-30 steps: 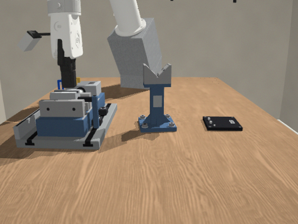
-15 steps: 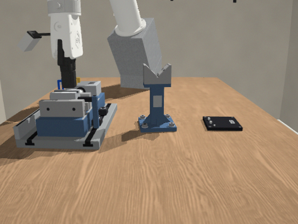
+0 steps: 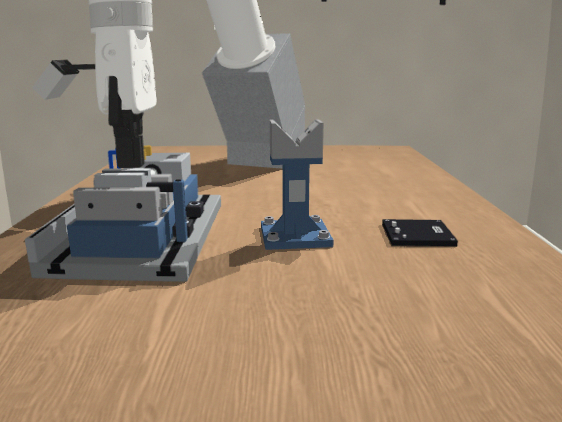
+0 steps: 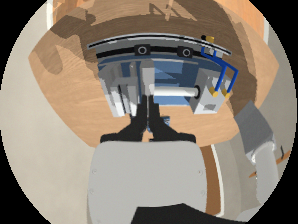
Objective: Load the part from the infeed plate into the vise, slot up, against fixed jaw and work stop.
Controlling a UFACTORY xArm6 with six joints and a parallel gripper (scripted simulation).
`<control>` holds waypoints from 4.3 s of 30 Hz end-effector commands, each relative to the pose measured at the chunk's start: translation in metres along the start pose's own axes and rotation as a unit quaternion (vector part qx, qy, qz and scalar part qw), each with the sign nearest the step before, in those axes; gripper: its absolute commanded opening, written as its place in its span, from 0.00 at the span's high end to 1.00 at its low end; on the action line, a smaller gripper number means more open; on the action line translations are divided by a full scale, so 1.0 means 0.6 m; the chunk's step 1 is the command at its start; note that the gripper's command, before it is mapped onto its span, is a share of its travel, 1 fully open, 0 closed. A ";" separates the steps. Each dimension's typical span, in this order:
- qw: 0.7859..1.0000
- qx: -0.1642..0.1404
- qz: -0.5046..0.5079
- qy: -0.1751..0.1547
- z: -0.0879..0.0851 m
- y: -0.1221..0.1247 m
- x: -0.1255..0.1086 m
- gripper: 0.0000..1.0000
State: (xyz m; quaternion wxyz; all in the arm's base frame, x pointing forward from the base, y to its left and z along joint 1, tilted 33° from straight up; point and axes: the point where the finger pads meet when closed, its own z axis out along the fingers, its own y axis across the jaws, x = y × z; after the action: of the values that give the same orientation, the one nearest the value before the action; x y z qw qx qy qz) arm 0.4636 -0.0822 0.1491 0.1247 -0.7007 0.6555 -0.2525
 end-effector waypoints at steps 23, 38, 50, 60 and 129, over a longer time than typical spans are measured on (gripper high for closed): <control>1.000 0.001 0.000 0.000 0.010 -0.002 0.000 1.00; 1.000 0.001 0.000 0.000 0.010 -0.002 0.000 1.00; 1.000 0.001 0.000 0.000 0.010 -0.002 0.000 1.00; 1.000 0.001 0.000 0.000 0.010 -0.002 0.000 1.00; 1.000 0.001 0.000 0.000 0.010 -0.023 0.000 1.00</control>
State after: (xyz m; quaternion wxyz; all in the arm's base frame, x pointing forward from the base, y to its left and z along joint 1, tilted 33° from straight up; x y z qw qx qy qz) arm 0.4706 -0.0828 0.1449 0.1162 -0.7022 0.6581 -0.2455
